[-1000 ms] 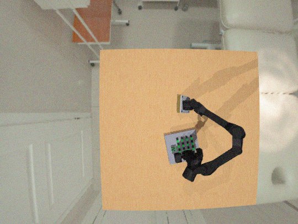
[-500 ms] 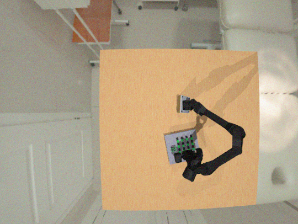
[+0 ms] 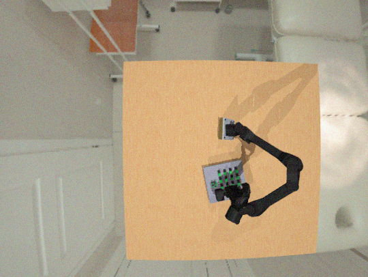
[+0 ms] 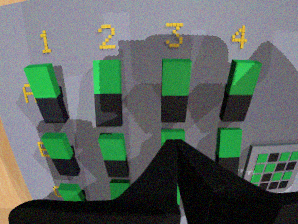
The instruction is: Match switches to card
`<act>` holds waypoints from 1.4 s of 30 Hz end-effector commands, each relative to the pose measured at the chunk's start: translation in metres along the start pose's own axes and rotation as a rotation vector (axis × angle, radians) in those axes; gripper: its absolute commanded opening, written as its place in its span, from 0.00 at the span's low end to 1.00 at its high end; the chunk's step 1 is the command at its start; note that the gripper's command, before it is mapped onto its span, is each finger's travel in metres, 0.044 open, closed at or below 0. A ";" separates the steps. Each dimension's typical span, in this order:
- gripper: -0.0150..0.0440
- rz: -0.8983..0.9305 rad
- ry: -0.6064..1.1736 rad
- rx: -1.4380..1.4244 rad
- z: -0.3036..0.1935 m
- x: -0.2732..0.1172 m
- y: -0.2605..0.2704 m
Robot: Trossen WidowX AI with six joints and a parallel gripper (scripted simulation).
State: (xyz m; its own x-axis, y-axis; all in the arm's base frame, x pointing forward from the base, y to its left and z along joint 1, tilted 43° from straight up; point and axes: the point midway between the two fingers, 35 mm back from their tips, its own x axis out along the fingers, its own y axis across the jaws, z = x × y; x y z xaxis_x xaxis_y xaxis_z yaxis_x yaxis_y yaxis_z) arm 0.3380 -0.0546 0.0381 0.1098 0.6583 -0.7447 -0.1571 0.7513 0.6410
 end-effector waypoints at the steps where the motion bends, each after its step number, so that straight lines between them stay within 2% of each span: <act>1: 0.25 0.000 -0.001 0.000 0.000 -0.003 0.000; 5: 0.25 0.000 -0.023 0.004 -0.001 -0.054 -0.001; 7: 0.25 0.001 -0.028 0.004 -0.002 -0.064 -0.001; 11: 0.25 0.001 -0.028 0.004 -0.004 -0.064 -0.001; 18: 0.25 0.001 -0.025 0.007 -0.061 -0.062 -0.001; 21: 0.25 0.001 -0.026 0.007 -0.061 -0.060 -0.001; 25: 0.25 0.002 -0.050 0.007 -0.061 -0.029 -0.001; 42: 0.25 0.003 -0.052 0.006 -0.061 -0.007 -0.001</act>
State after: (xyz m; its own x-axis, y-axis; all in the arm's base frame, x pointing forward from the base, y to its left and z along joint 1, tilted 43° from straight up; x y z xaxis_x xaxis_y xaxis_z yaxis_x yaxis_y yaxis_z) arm 0.2773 -0.0659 0.0349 0.1580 0.6577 -0.7365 -0.1551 0.7531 0.6393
